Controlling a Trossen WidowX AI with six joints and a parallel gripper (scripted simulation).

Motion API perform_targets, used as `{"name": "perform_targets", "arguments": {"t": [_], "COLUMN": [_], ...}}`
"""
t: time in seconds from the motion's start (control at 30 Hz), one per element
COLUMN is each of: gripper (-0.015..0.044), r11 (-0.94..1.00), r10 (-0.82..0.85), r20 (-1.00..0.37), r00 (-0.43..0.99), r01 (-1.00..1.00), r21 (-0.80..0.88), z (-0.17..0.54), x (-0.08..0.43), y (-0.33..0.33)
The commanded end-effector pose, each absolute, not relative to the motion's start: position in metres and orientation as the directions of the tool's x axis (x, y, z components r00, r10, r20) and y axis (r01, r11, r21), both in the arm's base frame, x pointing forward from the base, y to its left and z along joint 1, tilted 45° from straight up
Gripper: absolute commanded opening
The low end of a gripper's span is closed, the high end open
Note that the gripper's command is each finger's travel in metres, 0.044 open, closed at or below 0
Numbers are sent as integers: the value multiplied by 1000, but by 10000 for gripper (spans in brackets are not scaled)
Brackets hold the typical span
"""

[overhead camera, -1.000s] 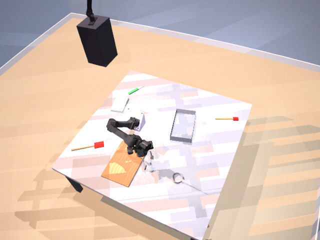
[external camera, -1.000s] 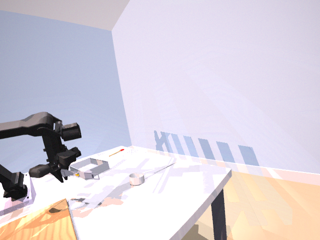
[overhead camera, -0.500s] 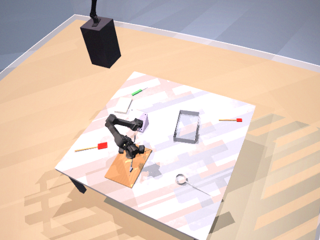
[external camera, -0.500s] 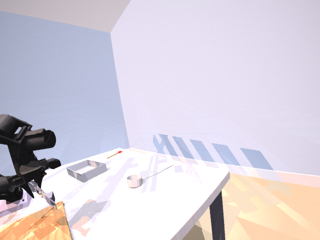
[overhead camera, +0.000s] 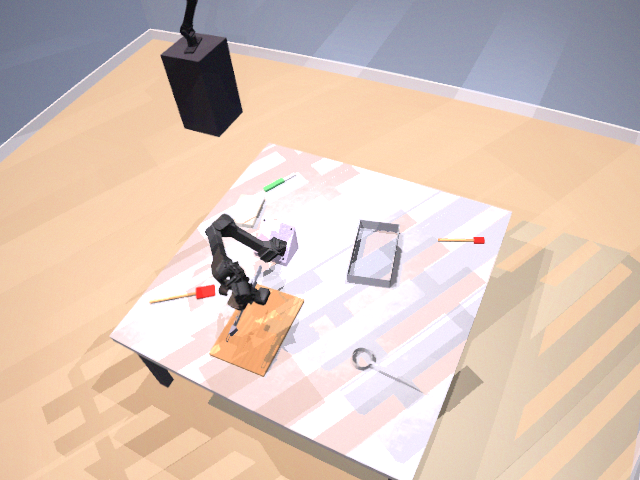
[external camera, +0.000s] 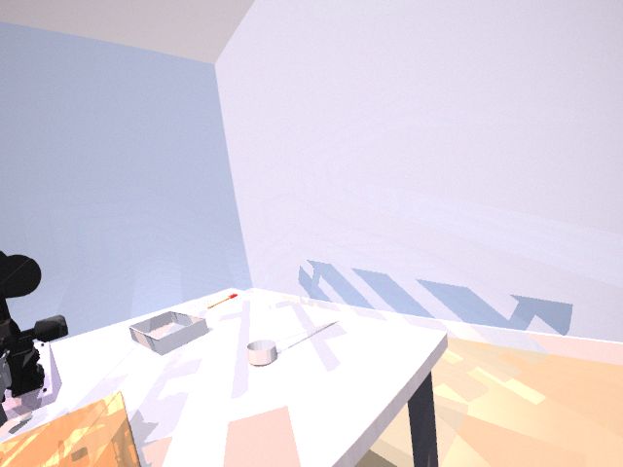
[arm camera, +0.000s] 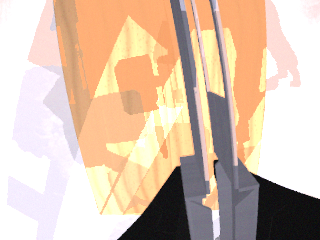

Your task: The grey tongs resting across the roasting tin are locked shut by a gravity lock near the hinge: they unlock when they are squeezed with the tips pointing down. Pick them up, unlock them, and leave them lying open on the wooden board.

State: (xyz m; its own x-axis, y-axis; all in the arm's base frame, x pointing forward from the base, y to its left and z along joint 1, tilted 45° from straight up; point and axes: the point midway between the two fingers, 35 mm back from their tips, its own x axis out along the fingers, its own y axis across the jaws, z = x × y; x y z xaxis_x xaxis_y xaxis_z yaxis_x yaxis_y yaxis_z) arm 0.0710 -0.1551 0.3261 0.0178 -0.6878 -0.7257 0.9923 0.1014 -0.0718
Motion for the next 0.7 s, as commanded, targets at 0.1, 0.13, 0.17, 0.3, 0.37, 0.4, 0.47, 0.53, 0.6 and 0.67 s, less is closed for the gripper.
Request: {"name": "perform_targets", "arguments": {"t": [0.1,0.13,0.17,0.3,0.37,0.4,0.47,0.53,0.6,0.67], "gripper": [-150,-150,-150,-150,-150,-150,-150,-150,-150,-150], "r11": [24,22,22,22,20,19,13,6,1,-4], "r10": [-714,-714,-714,-714,-714,-713,-712,-711,-711,-713], "r20": [-700,-700,-700,-700,-700,-701,-702,-702,-701,-698], "r00": [10,10,10,10,13,16,25,36,51,63], "r01": [1000,1000,1000,1000,1000,1000,1000,999,997,996], "r21": [-10,-9,-9,-9,-2,4,22,45,71,94], "z": [331,332,332,332,331,330,329,327,325,323], "x": [43,42,42,42,41,41,40,39,38,37], "y": [-146,-145,-145,-145,-145,-145,-144,-143,-142,-141]}}
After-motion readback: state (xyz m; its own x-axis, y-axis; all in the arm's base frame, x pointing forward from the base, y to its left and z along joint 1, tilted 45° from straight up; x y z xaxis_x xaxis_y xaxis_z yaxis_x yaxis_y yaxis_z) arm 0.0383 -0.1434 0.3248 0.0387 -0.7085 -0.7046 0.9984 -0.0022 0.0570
